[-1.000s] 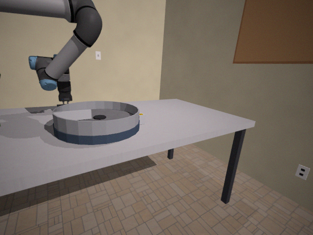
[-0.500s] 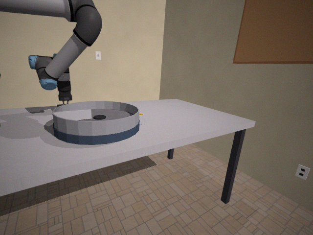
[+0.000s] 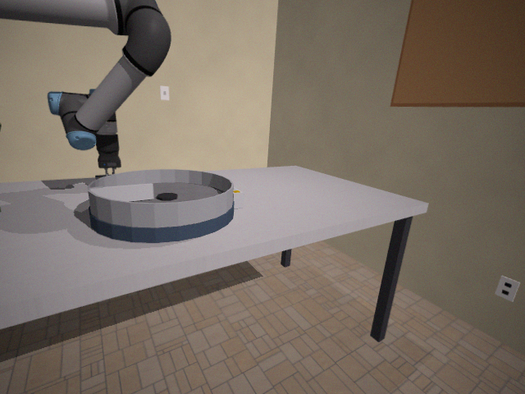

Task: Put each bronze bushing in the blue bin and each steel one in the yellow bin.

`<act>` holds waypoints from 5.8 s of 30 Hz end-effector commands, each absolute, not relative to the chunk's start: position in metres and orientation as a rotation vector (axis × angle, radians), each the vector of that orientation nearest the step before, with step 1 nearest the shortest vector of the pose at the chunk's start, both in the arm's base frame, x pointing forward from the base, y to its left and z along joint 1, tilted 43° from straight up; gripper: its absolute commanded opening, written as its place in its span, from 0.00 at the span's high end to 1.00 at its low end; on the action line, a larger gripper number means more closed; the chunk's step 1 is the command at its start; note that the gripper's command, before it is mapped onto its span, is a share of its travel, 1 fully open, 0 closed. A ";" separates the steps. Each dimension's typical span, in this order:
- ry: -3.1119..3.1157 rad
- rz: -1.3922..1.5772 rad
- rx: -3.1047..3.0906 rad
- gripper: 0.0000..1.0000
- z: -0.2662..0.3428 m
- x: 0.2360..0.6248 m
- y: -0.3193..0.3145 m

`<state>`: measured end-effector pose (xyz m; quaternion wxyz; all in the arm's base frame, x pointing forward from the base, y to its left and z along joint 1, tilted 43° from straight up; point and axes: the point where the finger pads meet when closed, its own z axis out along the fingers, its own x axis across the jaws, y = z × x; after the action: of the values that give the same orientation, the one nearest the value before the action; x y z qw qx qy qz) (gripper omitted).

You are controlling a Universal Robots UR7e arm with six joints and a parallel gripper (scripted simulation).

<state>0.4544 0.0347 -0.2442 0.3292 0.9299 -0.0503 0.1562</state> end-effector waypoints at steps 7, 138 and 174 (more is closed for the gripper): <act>-0.131 0.410 2.433 0.58 -0.241 0.454 0.038; -0.130 0.412 2.434 0.58 -0.148 0.421 0.117; -0.131 0.411 2.434 0.60 -0.051 0.379 -0.039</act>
<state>0.3837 -0.0201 -0.0635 0.3327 0.9289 -0.0528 0.1538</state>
